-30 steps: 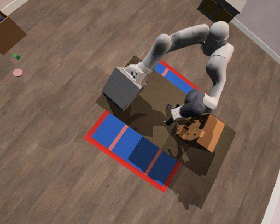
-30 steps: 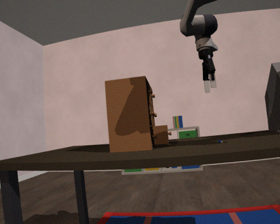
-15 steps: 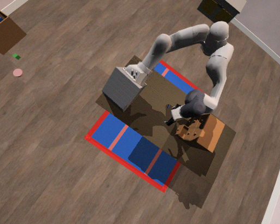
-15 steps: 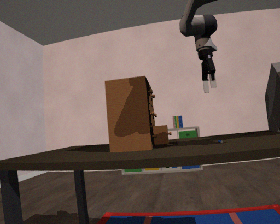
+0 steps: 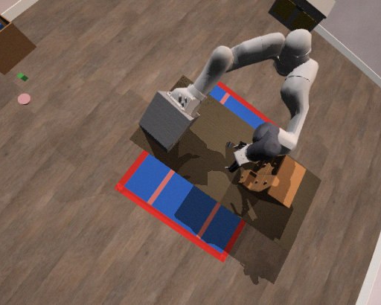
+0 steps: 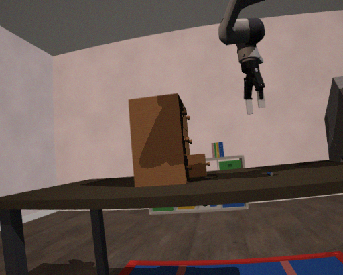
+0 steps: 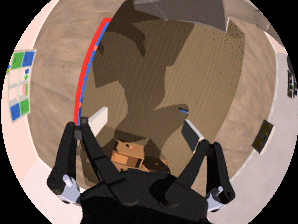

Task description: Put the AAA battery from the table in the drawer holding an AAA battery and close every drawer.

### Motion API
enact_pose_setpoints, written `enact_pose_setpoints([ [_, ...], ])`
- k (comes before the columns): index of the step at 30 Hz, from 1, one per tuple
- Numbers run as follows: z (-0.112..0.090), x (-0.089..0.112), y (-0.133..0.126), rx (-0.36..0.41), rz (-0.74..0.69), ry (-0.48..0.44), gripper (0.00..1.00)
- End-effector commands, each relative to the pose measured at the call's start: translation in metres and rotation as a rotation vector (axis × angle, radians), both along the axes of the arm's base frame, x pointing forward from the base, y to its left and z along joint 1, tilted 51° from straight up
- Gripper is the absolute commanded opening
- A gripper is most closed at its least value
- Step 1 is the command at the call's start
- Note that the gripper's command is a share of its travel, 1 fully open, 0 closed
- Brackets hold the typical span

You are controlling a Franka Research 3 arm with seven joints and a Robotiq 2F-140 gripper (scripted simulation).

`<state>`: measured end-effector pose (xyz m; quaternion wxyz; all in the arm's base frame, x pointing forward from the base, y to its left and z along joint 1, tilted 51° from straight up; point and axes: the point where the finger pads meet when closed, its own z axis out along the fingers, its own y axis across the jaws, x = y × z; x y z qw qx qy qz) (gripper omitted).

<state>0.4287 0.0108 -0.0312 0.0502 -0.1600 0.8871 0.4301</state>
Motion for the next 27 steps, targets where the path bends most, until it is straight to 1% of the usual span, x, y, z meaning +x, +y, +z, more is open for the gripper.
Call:
enact_pose_setpoints([
  [1, 0.0, 0.002, -0.001, 0.002, 0.067, -0.081, 1.0],
  [3, 0.0, 0.002, -0.001, 0.002, 0.067, -0.081, 1.0],
  [6, 0.0, 0.004, -0.001, 0.004, 0.096, -0.117, 1.0],
  [18, 0.001, 0.015, 0.002, 0.016, 0.239, -0.295, 1.0],
  [20, 0.001, 0.015, 0.002, 0.016, 0.239, -0.295, 1.0],
  [27, 0.002, 0.022, 0.003, 0.025, 0.341, -0.422, 1.0],
])
